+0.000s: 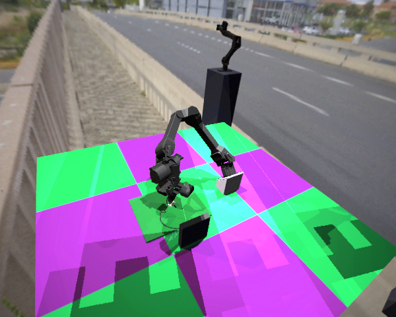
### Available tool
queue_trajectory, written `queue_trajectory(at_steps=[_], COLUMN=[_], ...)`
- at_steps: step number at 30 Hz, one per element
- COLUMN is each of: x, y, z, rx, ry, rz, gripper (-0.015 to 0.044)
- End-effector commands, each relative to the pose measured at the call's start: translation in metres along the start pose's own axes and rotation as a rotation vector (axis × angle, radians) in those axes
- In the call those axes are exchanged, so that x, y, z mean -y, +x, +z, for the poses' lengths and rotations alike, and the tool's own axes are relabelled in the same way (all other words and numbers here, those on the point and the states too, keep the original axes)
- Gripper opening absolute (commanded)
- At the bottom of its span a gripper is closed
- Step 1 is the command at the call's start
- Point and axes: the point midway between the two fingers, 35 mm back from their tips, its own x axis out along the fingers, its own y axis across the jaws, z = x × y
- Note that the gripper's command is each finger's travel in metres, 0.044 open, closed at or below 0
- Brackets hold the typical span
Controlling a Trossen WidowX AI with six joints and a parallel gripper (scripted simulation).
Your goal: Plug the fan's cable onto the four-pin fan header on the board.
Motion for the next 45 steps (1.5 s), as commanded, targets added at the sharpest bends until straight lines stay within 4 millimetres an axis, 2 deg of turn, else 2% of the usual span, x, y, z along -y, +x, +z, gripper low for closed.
queue_trajectory(at_steps=[1, 45], x=[-0.0003, 0.0000], y=[0.0017, 0.0073], z=[-0.0006, -0.0004], rx=[-0.003, -0.003], ry=[-0.007, -0.007], rz=[-0.003, -0.003], gripper=[0.0000, 0.0000])
